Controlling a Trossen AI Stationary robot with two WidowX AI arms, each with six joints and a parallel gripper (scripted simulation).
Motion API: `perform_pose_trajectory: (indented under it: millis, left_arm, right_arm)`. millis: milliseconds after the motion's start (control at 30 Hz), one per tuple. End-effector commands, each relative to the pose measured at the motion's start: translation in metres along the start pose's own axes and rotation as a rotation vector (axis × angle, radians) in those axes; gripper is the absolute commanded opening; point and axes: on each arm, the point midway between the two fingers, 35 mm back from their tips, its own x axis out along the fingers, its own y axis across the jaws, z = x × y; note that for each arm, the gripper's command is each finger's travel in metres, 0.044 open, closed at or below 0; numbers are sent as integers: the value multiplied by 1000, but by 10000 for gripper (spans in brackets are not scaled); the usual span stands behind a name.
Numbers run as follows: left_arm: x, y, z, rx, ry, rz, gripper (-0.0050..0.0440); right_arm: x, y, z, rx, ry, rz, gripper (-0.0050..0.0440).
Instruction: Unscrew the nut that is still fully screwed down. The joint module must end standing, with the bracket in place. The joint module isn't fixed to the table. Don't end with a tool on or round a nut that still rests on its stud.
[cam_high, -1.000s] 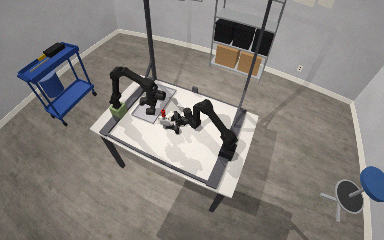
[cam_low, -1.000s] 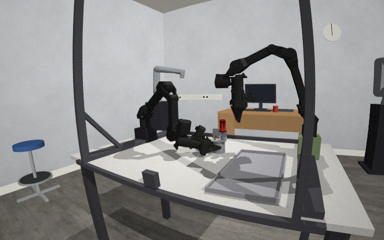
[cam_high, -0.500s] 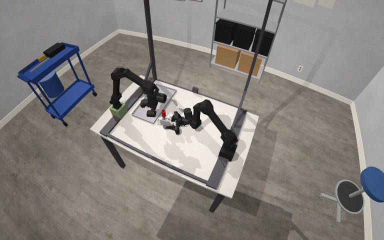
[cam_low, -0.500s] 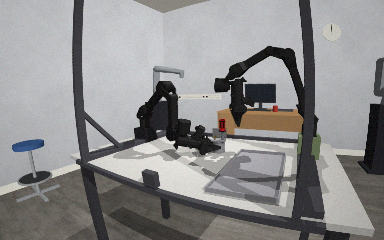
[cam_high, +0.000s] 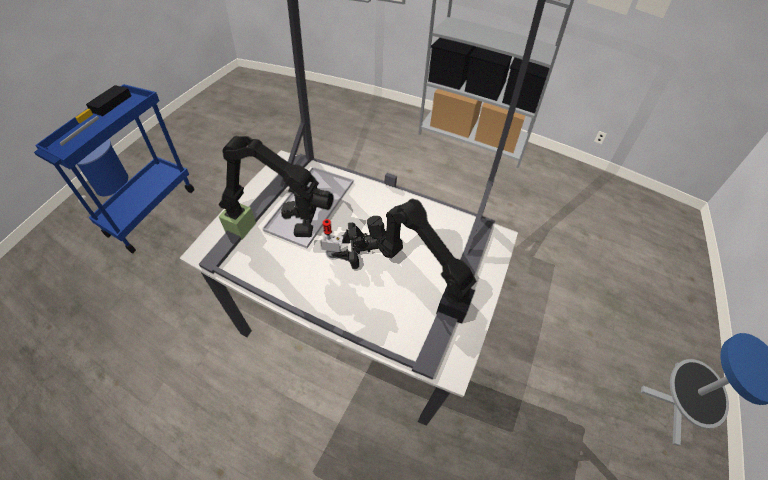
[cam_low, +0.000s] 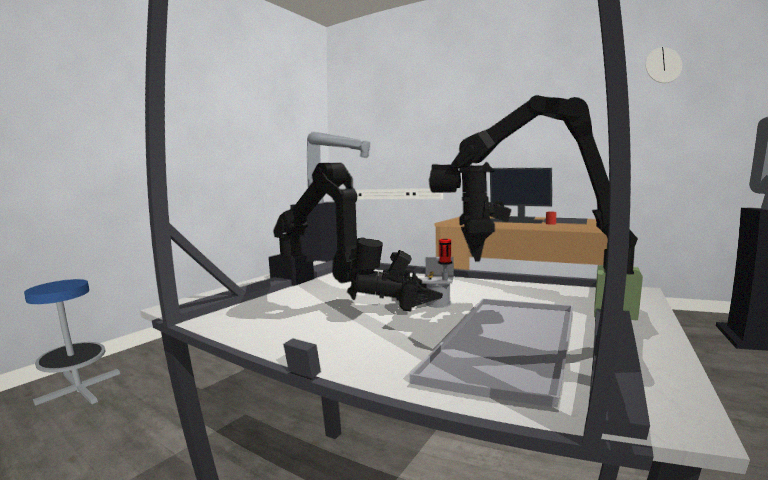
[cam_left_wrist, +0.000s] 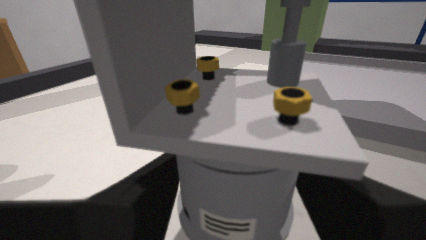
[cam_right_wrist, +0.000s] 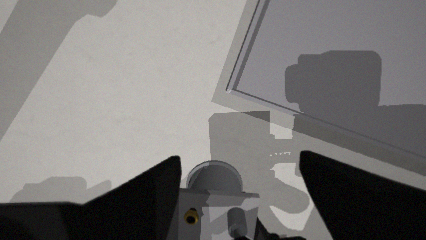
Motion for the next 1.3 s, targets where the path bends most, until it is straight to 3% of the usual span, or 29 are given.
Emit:
perform_pose_trajectory:
  millis: [0,1267]
  left_arm:
    - [3,-4,16,-26,-27,-2,245]
    - [3,-4,16,-26,-27,-2,245]
  right_arm:
    - [0,0,-3,-7,16,9,300]
    - [-6,1,-21,-3,34,14,300]
